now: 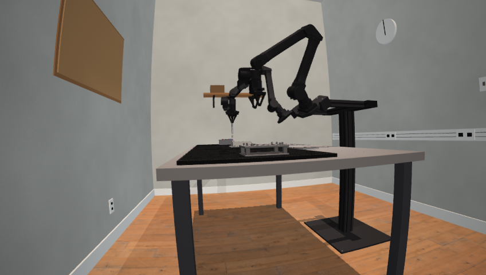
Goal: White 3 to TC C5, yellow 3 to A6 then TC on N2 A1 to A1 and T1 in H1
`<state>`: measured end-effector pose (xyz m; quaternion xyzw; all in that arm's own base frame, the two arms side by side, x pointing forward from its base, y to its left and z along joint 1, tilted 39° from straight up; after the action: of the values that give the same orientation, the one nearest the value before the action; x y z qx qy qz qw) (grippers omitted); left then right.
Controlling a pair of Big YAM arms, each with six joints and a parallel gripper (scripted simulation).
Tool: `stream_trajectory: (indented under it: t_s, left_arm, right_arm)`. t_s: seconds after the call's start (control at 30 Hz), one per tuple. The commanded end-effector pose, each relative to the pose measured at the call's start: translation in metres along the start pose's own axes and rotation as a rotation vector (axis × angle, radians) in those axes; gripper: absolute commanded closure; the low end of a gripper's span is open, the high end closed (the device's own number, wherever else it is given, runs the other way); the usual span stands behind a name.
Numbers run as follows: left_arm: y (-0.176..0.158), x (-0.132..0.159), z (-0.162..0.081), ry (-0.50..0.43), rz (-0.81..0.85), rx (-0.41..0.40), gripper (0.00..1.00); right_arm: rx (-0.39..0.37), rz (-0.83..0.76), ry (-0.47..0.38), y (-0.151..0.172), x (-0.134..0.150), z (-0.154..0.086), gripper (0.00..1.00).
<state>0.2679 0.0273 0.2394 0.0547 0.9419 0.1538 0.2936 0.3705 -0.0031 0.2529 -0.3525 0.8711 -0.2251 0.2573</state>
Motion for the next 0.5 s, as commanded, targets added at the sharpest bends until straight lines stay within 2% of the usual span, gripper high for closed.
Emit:
stream_trajectory:
  t_s: [0.0,0.47]
  left_arm:
    - [0.003,-0.010,-0.008,-0.028,0.007,0.000,0.00]
    - [0.003,-0.010,-0.008,-0.028,0.007,0.000,0.00]
  right_arm:
    - [0.002,0.012,-0.010,0.003,-0.010,0.003,0.91]
    - [0.003,0.020,-0.004,0.017,-0.020,0.005,0.91]
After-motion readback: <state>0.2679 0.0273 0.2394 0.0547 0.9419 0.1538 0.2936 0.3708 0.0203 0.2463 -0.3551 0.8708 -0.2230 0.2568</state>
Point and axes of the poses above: on each arm, the point where the finger pads meet when closed, its own z axis out along the fingers, its own y axis across the jaws, x = y × z, the point moved 3 cm from there along -z, back along the fingers, and after that the axes turned 5 degrees about z, right-handed, at the moved point
